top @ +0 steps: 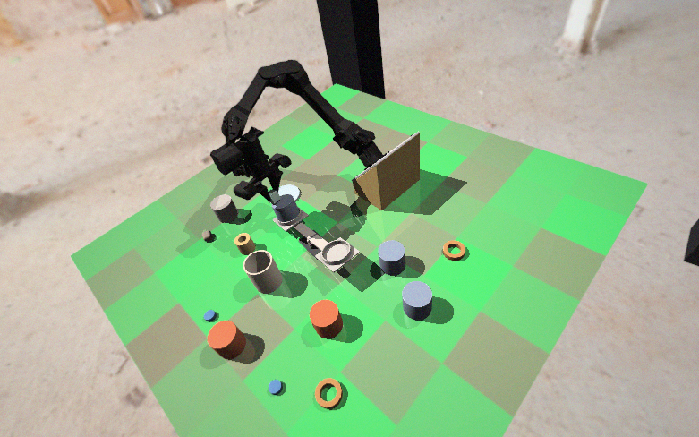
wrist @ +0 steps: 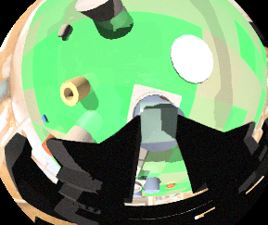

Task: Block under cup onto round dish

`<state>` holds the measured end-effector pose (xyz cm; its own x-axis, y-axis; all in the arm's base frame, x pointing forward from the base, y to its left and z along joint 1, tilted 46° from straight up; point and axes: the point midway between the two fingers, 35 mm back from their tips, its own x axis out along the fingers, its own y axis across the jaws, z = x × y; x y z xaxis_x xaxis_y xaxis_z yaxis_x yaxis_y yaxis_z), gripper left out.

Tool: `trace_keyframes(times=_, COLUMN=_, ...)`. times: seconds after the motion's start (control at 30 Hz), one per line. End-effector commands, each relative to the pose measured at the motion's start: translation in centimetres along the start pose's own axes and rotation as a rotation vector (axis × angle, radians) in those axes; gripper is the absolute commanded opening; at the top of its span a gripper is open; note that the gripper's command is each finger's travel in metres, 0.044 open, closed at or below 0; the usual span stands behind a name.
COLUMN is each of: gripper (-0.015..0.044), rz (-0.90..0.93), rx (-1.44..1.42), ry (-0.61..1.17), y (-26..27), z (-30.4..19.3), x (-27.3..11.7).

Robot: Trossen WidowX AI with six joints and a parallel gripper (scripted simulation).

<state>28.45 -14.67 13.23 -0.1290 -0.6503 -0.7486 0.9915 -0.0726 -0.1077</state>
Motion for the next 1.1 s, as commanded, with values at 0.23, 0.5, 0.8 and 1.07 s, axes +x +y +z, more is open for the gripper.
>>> trace_keyframes(times=0.23, gripper=0.0000, rz=-0.005, rx=0.006, ry=-0.030, y=-3.4, z=3.2, x=0.8)
trace_keyframes(times=0.5, gripper=0.0000, rz=-0.018, rx=0.009, ry=-0.055, y=-6.1, z=5.1, x=1.5)
trace_keyframes(times=0.8, gripper=0.0000, rz=-0.038, rx=0.011, ry=-0.083, y=-9.1, z=6.8, x=2.0)
trace_keyframes(times=1.07, gripper=0.0000, rz=-0.039, rx=0.012, ry=-0.083, y=-9.1, z=6.9, x=3.7)
